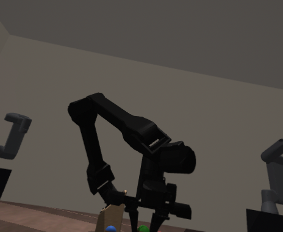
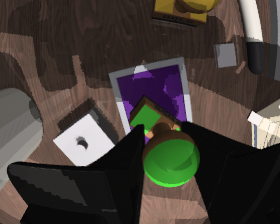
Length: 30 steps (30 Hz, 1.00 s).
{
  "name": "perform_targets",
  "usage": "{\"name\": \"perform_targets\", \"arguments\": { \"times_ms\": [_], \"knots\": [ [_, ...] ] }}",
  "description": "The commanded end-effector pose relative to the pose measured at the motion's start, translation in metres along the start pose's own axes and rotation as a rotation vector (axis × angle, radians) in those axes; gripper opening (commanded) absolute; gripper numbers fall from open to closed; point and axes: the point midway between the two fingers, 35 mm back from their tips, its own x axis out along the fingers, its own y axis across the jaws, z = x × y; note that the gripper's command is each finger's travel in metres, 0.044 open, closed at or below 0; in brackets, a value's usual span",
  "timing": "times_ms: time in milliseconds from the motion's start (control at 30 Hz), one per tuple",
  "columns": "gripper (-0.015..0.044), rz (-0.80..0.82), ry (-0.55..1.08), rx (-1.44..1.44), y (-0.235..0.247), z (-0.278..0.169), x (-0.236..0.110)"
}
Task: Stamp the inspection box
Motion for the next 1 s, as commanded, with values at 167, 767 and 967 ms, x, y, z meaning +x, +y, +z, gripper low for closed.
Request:
{"name": "perform_targets", "arguments": {
  "times_ms": [167, 767, 967],
  "knots": [
    [0.0, -0.007, 0.003, -0.009, -0.0009, -0.0031, 0.0067],
    [0.0, -0.004, 0.003, -0.001, -0.0009, -0.0031, 0.0088],
    [0.0, -0.005, 0.003, -0.001, -0.0009, -0.0031, 0.0101]
  ]
}}
